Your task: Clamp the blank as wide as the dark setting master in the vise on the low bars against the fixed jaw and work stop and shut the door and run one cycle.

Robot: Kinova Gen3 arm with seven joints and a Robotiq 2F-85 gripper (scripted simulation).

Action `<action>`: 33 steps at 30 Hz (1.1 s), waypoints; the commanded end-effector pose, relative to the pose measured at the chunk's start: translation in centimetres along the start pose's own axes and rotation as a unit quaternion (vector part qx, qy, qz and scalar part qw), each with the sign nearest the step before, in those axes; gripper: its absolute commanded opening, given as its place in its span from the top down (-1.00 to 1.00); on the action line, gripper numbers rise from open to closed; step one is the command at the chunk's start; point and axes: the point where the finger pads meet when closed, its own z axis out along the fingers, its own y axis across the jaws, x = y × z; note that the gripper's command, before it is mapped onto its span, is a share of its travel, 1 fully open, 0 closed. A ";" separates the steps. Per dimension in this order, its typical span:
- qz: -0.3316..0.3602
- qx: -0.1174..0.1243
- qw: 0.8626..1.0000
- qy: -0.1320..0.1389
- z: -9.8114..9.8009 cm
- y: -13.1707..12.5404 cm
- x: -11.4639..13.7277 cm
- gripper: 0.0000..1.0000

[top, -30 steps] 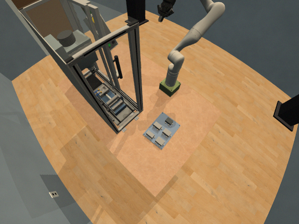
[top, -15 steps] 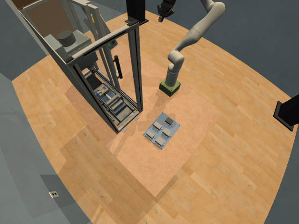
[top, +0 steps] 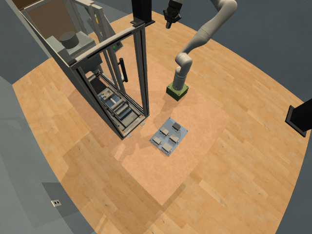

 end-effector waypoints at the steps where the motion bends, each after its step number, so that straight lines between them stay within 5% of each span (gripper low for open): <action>1: 0.000 0.000 1.000 -0.023 0.5 -0.7 0.5 0.80; 5: -0.001 0.000 0.993 -0.115 2.7 -3.5 2.4 0.80; 17: -0.001 0.000 0.993 -0.115 2.7 -3.5 2.4 0.80; 22: -0.001 -0.001 0.982 -0.186 5.2 -6.9 4.9 0.80; 33: -0.001 -0.001 0.982 -0.186 5.2 -6.9 4.9 0.80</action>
